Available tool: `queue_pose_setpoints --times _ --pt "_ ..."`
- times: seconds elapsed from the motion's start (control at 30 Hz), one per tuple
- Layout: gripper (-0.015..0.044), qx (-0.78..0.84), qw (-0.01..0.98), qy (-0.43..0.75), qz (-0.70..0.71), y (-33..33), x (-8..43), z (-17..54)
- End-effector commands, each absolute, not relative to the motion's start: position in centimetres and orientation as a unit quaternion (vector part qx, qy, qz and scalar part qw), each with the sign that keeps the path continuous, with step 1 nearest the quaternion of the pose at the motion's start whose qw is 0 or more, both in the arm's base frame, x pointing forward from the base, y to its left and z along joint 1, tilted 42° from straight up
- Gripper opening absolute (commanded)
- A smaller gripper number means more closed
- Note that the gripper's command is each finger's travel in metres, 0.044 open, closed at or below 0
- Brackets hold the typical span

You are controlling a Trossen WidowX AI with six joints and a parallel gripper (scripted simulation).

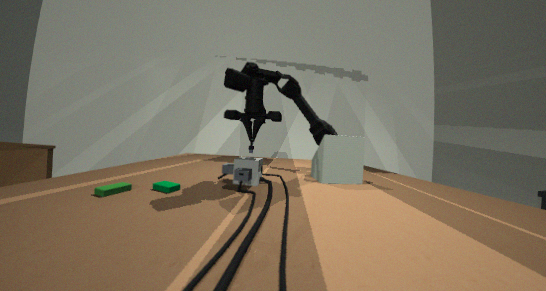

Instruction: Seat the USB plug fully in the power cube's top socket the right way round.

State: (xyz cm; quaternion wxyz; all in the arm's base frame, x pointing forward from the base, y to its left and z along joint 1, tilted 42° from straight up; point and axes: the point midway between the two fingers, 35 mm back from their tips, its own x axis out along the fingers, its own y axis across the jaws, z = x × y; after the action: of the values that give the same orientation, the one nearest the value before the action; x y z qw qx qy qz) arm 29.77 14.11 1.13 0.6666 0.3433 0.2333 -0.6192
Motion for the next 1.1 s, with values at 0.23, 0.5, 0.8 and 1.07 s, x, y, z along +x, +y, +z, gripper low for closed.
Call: queue_pose_setpoints --times 0.23,0.5,0.8,1.07 --pt "0.0000 0.336 0.670 0.233 -0.619 13.88 29.82 0.95" --pt "0.0000 0.334 0.671 0.233 -0.619 13.78 29.83 0.91" --pt "0.0000 0.332 0.672 0.233 -0.619 13.67 29.84 0.86" --pt "0.0000 0.329 0.673 0.233 -0.620 13.57 29.85 0.82"
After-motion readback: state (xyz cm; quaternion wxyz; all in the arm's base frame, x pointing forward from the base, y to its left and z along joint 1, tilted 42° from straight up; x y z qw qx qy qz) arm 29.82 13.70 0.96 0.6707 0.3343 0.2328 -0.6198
